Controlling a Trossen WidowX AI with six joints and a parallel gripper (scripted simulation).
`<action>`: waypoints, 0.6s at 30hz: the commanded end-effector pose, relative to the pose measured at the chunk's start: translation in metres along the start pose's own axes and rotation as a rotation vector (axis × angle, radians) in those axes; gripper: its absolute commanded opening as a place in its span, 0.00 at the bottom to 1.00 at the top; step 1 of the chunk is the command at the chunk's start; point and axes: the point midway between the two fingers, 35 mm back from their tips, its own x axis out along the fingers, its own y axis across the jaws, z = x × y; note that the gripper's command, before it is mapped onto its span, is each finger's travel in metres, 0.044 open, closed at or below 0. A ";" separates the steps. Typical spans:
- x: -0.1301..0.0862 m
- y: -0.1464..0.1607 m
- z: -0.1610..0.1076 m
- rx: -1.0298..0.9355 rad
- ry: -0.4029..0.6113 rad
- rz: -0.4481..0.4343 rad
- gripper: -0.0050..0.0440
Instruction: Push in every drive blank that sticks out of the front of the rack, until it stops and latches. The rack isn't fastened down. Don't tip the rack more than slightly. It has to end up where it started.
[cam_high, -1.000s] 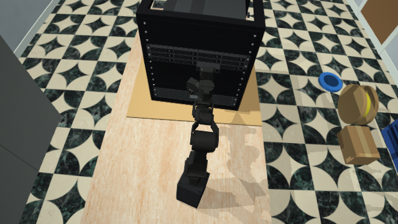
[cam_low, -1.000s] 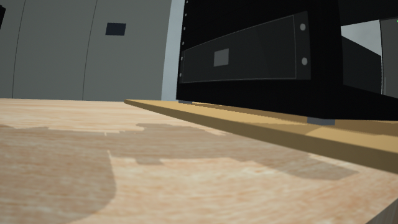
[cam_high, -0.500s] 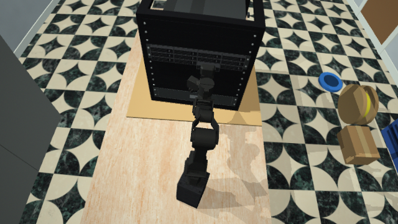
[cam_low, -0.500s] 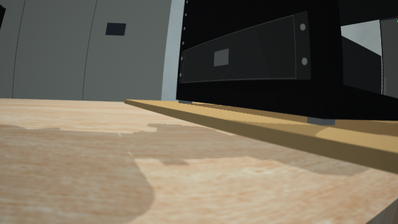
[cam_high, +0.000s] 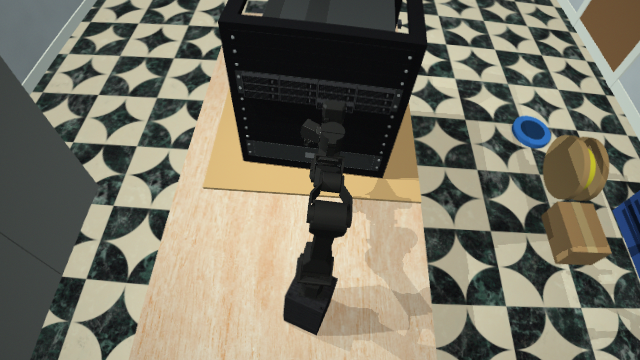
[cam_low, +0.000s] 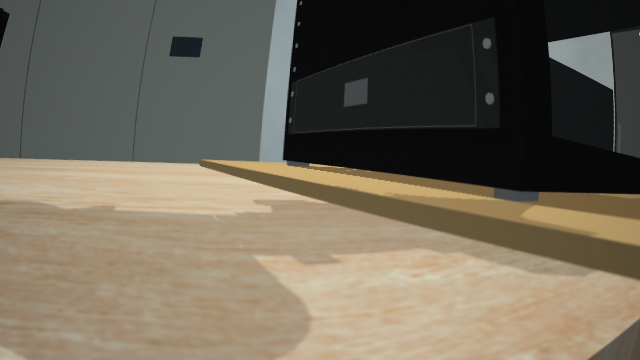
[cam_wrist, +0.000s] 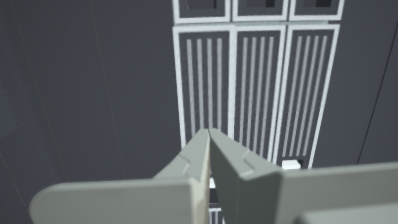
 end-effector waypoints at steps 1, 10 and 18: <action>0.004 -0.007 0.000 0.005 -0.003 -0.019 0.00; 0.005 -0.007 0.000 0.005 -0.003 -0.019 0.00; 0.007 -0.007 -0.001 0.005 -0.003 -0.019 0.00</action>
